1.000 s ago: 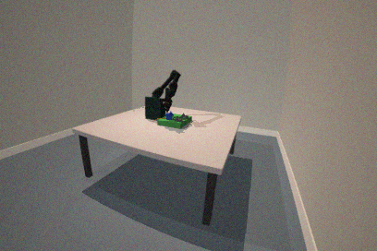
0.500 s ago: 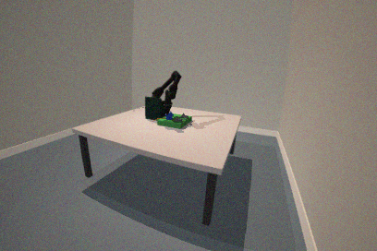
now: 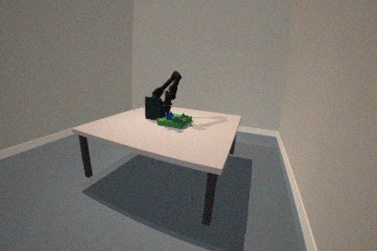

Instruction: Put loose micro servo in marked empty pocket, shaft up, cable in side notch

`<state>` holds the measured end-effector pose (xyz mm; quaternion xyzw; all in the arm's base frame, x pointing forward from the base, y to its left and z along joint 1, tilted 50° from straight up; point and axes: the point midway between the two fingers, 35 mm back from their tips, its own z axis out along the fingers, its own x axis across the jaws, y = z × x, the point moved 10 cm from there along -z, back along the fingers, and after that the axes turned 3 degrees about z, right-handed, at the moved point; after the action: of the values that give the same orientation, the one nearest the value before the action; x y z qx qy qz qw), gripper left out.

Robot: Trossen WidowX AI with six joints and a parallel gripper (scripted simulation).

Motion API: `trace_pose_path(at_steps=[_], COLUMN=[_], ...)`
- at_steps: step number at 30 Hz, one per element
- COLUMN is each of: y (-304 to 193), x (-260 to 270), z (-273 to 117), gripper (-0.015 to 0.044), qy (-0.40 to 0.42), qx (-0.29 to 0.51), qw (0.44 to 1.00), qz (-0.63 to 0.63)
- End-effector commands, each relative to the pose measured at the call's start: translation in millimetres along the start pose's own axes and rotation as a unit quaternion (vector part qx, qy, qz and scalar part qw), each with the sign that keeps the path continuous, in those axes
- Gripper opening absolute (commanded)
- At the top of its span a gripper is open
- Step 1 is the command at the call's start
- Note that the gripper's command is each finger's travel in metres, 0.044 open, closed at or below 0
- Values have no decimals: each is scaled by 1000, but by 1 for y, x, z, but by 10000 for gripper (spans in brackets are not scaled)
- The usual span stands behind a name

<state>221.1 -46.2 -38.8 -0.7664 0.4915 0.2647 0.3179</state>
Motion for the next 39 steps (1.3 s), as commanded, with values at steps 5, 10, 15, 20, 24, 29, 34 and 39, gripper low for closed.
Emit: trace_pose_path(at_steps=[5, 10, 15, 20, 24, 29, 34, 39], y=[0, 0, 4, 1, -9, -21, -24, -31], x=[0, 0, -6, -6, -4, -3, -13, -33], z=[-1, -17, -30, -30, -30, -30, -30, -30], gripper=[65, 0, 0, 0, 0, 0, 0, 0], qy=[-1, 0, 0, 0, 0, 0, -1, -1], qx=[3, 3, 2, 2, 2, 3, 3, 3], qw=[1000, 1000, 1000, 1000, 1000, 1000, 1000, 1000], qz=[2, 2, 2, 2, 2, 1, 2, 2])
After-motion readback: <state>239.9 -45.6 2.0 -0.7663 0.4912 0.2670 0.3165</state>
